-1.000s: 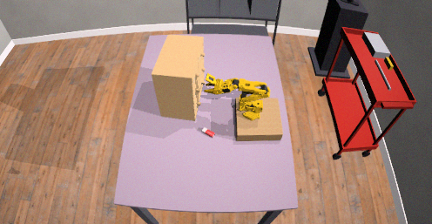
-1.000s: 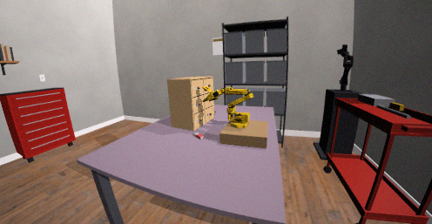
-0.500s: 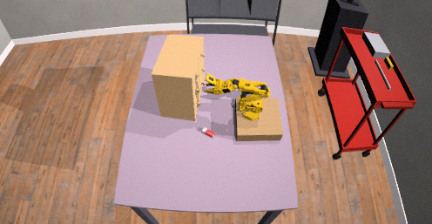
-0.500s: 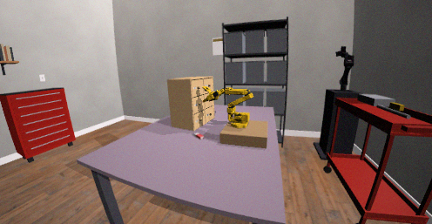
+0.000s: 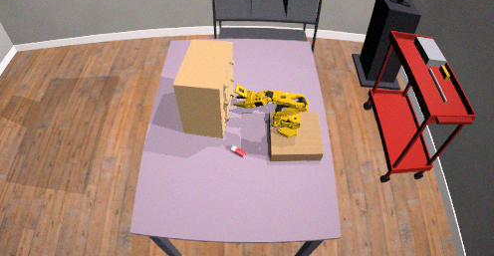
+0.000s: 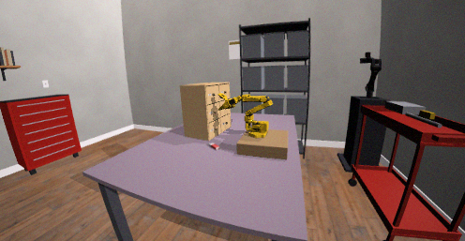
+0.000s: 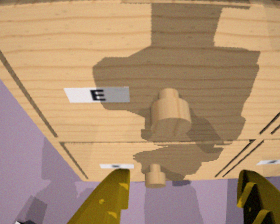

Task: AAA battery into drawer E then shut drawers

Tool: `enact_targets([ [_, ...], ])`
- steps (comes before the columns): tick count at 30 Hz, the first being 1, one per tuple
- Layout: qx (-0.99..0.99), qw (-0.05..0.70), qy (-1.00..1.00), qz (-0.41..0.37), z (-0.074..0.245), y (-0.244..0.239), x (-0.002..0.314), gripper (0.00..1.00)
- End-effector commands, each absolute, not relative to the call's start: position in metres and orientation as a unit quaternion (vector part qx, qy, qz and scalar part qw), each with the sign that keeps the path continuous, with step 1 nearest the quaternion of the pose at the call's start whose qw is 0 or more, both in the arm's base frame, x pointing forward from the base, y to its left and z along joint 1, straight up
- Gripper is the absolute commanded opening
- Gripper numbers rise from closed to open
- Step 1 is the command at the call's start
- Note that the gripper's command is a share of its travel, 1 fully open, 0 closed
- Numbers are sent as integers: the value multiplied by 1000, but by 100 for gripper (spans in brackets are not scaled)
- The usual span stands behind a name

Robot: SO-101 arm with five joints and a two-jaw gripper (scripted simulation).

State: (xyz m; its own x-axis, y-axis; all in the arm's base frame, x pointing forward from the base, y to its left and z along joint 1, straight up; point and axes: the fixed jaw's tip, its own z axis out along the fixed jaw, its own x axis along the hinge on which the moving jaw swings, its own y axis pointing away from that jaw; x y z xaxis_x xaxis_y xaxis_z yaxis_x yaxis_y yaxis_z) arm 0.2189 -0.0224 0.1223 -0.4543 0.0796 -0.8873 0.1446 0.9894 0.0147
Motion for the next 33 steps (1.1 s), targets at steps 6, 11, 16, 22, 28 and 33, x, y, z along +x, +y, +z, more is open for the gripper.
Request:
enact_targets([
  [6, 70, 514, 855, -31, 118, -23, 218, 21],
  [11, 70, 514, 855, -31, 118, -23, 218, 21],
  [16, 67, 514, 855, -30, 114, -24, 233, 21],
  [22, 67, 514, 855, -30, 113, -25, 236, 21],
  [28, 67, 514, 855, -30, 113, -25, 236, 21],
  [33, 65, 514, 855, -29, 105, -25, 251, 21],
])
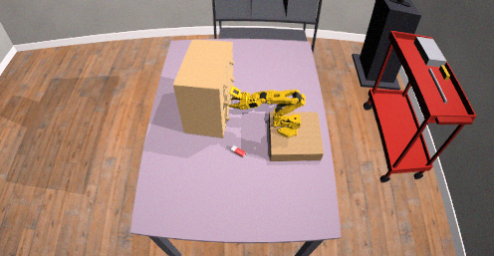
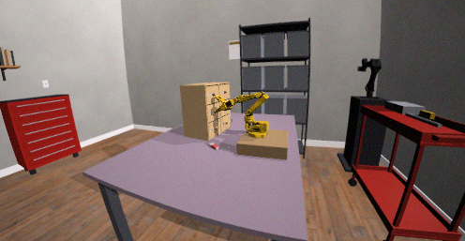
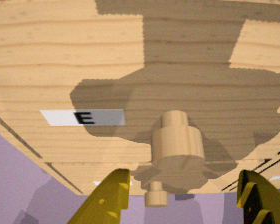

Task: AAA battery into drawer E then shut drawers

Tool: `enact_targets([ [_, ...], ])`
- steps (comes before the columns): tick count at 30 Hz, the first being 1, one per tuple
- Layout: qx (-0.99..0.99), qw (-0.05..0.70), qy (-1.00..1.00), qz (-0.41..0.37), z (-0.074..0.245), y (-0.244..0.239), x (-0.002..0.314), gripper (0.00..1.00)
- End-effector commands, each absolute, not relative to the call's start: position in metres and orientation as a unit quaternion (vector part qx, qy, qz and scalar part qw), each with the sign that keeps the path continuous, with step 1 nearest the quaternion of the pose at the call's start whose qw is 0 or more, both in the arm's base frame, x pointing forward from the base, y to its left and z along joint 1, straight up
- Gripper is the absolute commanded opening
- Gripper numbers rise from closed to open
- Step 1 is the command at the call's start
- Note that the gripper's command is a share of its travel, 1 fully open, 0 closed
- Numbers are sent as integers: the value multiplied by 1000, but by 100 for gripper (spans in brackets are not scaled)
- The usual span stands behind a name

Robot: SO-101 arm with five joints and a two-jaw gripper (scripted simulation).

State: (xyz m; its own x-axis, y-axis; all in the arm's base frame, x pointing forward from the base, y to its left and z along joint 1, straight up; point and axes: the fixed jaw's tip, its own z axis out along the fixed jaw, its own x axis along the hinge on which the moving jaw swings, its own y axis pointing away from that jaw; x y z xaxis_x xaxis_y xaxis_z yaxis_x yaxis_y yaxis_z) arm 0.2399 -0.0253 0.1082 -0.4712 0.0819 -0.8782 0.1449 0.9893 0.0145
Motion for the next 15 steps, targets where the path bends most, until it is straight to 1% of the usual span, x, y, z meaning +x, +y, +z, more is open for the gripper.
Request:
enact_targets([
  [1, 65, 514, 855, -29, 105, -25, 251, 21],
  [15, 64, 514, 855, -29, 104, -26, 253, 21],
])
